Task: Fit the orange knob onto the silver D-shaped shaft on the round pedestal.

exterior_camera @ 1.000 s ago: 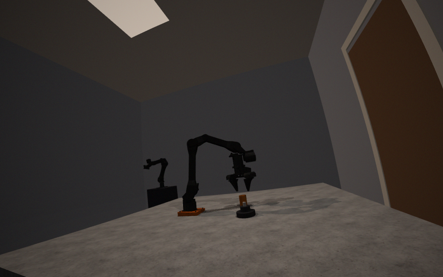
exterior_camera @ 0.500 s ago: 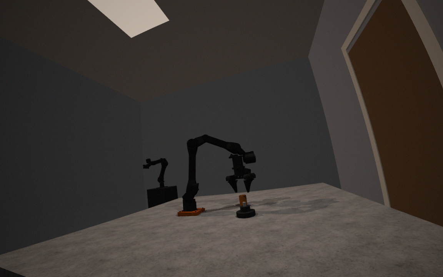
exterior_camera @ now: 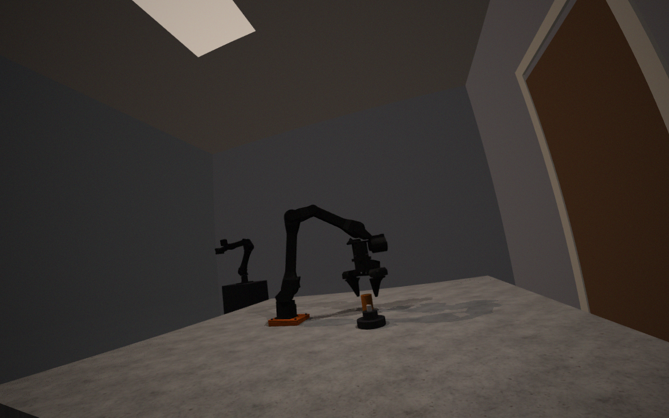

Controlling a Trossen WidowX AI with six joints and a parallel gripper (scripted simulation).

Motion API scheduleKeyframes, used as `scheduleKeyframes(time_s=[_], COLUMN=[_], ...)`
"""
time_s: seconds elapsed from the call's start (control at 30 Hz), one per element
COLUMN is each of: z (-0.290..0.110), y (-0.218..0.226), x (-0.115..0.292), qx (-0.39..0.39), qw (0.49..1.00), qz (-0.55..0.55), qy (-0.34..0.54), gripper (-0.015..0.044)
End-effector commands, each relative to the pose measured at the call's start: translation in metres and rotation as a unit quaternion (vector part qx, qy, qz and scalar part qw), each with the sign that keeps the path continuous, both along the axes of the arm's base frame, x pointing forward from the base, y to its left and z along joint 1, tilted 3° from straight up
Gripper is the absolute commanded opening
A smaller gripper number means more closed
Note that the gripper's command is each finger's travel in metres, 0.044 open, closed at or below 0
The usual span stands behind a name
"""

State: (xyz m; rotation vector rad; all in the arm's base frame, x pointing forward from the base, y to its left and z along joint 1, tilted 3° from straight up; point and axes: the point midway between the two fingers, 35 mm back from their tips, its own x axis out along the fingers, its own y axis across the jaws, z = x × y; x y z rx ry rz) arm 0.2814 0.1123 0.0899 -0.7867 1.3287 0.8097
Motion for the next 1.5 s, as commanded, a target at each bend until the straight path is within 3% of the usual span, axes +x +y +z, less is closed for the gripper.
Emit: scheduleKeyframes(time_s=[0.0,0.77,1.1,1.33,1.47], z=[-0.010,-0.044,-0.044,-0.044,-0.040], y=[0.001,0.002,0.002,0.002,0.002], x=[0.000,-0.001,-0.001,-0.001,0.000], qx=[0.000,0.000,0.000,0.000,0.000], qw=[1.000,1.000,1.000,1.000,1.000], qz=[0.001,0.001,0.001,0.001,0.001], qy=[0.005,0.005,0.005,0.005,0.005], gripper=[0.0440,0.0440,0.0177,0.0131,0.0026])
